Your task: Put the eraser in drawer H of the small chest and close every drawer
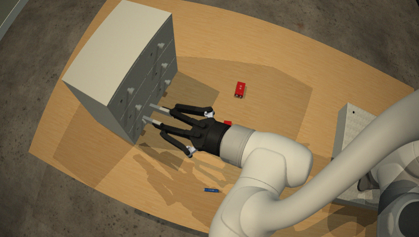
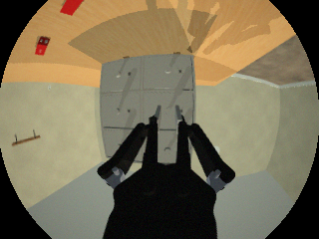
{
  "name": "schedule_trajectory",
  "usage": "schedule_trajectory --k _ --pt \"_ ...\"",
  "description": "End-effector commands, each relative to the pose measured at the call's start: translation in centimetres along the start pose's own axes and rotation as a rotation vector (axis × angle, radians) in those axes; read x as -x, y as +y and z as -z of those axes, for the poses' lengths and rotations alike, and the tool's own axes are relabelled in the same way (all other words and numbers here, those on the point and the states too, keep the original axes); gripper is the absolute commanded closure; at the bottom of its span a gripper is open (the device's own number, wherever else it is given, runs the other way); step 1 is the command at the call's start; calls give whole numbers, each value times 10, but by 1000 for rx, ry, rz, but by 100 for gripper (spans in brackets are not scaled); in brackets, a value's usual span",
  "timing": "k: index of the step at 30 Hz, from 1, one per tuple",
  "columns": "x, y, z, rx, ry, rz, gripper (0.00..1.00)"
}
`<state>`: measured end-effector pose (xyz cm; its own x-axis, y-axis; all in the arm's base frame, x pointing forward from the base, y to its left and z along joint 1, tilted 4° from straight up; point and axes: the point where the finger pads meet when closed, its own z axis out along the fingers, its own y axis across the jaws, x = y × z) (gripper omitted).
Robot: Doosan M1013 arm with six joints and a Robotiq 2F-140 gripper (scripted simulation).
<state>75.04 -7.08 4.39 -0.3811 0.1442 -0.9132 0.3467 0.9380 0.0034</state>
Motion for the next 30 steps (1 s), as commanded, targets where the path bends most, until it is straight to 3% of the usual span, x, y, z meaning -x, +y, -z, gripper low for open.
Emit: schedule_trajectory --k 1,30 --pt "0 0 -1 0 0 0 80" --pt "12 0 -32 0 0 0 80"
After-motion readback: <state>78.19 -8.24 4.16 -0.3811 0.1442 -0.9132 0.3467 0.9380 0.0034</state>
